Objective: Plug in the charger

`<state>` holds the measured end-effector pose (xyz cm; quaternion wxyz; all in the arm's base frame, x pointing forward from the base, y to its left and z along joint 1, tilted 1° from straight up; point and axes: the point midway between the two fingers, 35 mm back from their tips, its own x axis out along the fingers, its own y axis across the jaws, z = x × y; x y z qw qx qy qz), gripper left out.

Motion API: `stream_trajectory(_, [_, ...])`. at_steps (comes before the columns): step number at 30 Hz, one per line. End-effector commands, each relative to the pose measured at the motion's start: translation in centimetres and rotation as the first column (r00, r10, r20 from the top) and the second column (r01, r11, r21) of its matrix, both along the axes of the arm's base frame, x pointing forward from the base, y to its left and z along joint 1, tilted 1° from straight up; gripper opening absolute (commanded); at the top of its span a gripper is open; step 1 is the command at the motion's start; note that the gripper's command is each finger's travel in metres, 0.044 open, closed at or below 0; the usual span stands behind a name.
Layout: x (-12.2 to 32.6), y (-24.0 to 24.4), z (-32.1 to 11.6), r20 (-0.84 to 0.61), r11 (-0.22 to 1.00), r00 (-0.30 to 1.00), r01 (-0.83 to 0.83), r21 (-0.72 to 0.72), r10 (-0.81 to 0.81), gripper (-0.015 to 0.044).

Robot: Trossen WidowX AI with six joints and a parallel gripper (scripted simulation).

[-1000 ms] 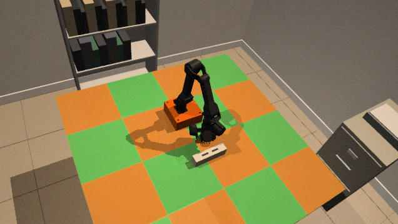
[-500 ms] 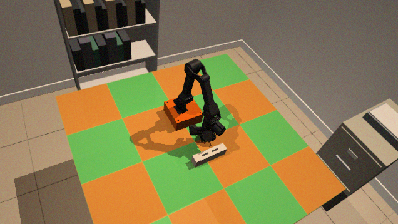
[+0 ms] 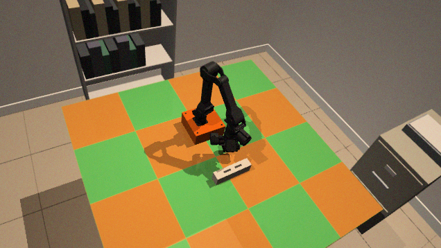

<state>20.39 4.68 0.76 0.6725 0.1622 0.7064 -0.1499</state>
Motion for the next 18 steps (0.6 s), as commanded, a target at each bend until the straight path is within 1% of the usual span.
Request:
stream_trajectory(1, [-0.1, 0.1, 1.6, 0.009, 1.000, 1.000, 0.001, 0.006, -0.001, 0.0000])
stream_trajectory(8, [-0.3, 0.1, 1.7, 0.009, 1.000, 1.000, -0.021, 0.006, 0.021, 0.0000])
stream_trajectory(18, [0.2, -0.1, 0.2, 0.013, 0.988, 0.988, -0.156, 0.000, 0.156, 0.0000])
